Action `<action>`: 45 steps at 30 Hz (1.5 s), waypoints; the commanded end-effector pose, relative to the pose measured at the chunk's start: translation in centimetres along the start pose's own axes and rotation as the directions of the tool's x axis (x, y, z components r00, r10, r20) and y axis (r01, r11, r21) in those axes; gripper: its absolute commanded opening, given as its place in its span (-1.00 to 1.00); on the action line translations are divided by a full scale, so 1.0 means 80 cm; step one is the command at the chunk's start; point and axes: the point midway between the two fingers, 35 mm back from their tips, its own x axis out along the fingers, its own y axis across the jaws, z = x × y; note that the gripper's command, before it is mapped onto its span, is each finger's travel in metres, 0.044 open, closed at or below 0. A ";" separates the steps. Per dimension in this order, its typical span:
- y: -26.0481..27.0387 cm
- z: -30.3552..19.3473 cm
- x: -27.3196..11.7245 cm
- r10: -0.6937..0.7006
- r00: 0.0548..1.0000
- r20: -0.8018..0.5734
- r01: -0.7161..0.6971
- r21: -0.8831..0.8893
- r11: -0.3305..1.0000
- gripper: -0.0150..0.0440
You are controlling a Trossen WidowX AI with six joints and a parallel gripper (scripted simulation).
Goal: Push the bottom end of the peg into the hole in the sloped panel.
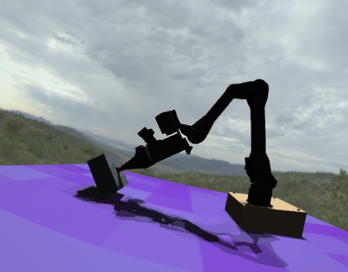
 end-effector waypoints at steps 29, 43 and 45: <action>0.000 0.001 -0.003 0.000 1.000 0.000 0.000 0.000 1.000 1.00; 0.000 0.005 -0.021 -0.002 1.000 0.002 0.002 -0.001 1.000 1.00; 0.000 0.005 -0.023 -0.002 1.000 0.002 0.002 -0.001 1.000 1.00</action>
